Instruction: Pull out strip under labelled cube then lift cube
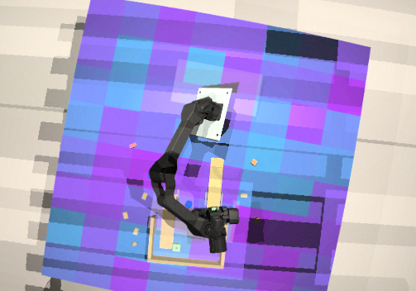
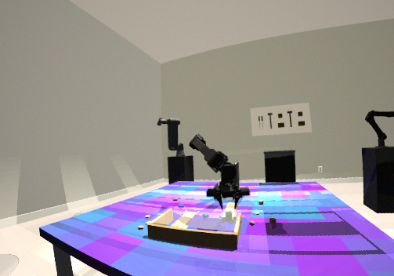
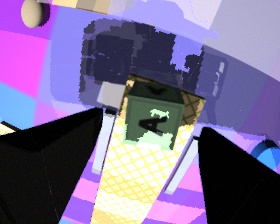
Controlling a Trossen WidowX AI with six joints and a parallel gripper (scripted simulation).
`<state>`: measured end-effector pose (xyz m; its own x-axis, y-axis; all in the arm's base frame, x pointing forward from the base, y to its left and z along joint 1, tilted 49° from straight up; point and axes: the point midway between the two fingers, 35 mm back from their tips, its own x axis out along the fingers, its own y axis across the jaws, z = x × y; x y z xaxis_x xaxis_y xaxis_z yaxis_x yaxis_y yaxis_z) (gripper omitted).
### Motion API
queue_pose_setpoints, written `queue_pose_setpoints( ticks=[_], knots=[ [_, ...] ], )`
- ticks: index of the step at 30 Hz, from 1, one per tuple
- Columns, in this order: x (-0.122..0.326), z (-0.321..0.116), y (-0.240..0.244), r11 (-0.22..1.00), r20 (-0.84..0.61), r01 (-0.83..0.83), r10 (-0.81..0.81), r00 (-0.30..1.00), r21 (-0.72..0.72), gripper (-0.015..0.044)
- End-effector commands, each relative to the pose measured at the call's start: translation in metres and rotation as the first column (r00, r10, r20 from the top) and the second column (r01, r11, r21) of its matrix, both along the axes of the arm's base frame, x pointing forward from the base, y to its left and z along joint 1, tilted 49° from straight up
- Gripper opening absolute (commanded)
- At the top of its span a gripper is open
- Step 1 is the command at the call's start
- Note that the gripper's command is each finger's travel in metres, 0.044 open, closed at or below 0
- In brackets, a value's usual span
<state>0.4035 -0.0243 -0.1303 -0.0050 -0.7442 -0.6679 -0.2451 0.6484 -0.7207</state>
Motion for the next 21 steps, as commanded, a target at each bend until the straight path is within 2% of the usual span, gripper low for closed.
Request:
queue_pose_setpoints(
  ticks=[1, 20, 21],
  knots=[
    [-0.003, -0.005, -0.006, 1.000, -0.010, -0.002, 0.002, 1.000, -0.005, 0.0250],
    [-0.004, -0.021, -0.025, 1.000, -0.011, -0.002, 0.002, 1.000, -0.008, 0.0250],
    [-0.002, -0.020, -0.024, 1.000, -0.003, 0.002, -0.002, 1.000, -0.004, 0.0224]
  ],
)
